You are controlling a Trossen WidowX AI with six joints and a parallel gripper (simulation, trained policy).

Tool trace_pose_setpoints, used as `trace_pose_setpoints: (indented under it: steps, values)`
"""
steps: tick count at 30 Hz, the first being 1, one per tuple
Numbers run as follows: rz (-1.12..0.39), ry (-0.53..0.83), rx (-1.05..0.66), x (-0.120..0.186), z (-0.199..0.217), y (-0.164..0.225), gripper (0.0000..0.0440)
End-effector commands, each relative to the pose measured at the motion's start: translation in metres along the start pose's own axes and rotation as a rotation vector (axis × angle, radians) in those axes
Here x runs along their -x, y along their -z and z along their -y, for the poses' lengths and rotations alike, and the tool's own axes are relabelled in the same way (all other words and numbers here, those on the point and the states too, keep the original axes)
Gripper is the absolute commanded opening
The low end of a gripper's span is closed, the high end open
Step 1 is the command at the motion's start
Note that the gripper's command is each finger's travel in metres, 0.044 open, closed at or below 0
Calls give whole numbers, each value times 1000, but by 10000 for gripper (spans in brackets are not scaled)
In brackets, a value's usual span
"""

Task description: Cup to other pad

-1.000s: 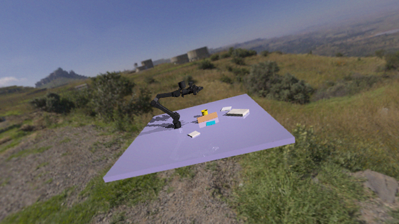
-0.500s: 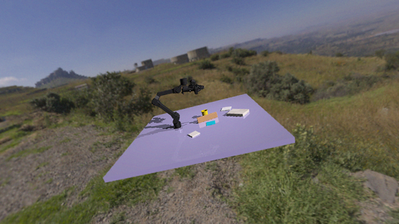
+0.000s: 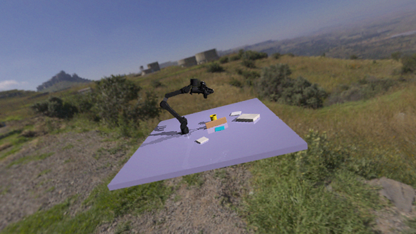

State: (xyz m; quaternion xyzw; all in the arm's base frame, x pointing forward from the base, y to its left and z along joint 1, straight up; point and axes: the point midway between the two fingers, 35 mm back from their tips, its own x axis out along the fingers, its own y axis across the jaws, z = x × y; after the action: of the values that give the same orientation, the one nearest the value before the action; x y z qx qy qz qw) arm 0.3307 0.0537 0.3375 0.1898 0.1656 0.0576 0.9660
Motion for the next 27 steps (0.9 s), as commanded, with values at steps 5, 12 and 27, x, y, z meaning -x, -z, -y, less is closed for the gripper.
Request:
trace_pose_setpoints:
  steps: [5,12,27]
  values:
    - [-92,6,-106,-5,-10,5,146]
    - [-183,29,-209,-8,-19,11,151]
    - [-373,126,-430,-15,-34,30,155]
